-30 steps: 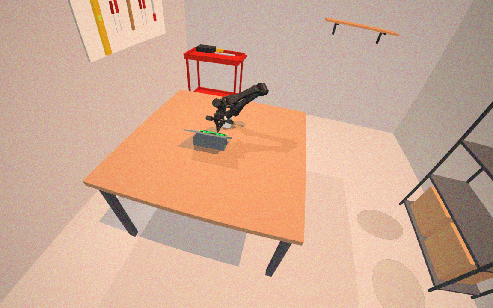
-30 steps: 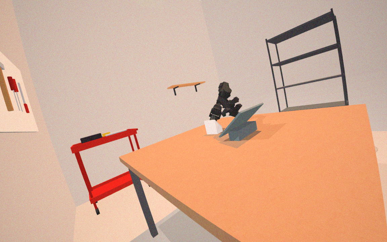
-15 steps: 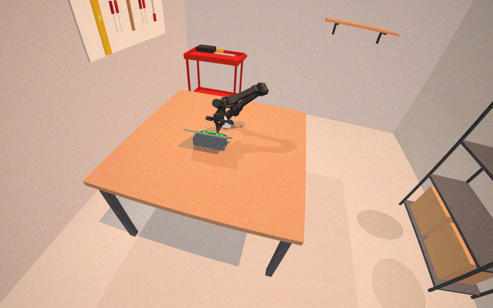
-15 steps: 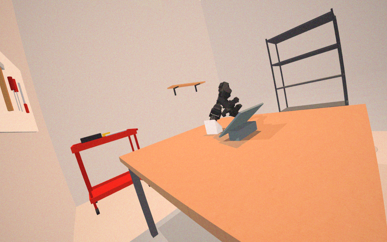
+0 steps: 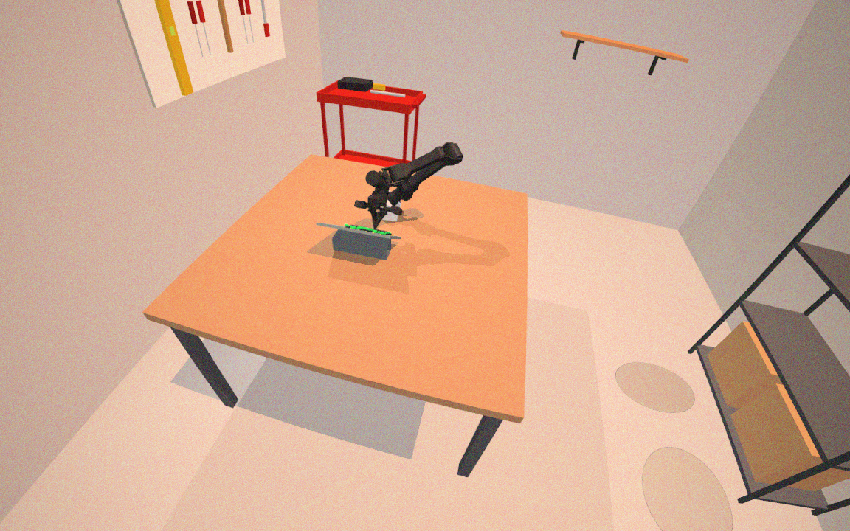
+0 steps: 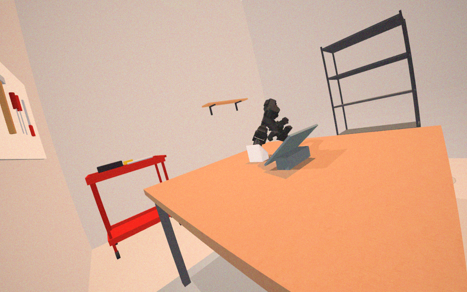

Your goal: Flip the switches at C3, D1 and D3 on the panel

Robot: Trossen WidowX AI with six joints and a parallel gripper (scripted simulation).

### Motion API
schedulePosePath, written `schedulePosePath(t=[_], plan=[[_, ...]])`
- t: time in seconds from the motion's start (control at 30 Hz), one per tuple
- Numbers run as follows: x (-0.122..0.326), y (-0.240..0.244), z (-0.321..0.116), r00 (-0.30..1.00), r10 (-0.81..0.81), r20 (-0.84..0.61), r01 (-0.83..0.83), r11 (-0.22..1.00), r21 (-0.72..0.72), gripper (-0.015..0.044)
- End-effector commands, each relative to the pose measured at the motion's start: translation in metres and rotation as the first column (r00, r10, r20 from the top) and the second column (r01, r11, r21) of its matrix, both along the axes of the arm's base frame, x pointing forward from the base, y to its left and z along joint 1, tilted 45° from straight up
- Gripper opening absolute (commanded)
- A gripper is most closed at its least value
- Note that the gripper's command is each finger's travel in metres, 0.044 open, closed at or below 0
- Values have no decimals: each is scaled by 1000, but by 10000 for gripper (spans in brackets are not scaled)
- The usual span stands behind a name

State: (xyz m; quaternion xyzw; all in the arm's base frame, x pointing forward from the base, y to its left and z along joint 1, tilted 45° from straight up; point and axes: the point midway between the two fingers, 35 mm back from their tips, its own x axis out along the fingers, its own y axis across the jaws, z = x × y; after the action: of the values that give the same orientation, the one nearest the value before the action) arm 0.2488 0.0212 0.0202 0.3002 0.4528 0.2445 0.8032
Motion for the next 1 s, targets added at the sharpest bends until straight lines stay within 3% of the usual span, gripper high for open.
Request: schedulePosePath(t=[0.0,0.97], plan=[[0,0,-1,1000,-3,-4,3,1000,-1,0],[2,3,-3,1000,-3,-4,3,1000,-1,0]])
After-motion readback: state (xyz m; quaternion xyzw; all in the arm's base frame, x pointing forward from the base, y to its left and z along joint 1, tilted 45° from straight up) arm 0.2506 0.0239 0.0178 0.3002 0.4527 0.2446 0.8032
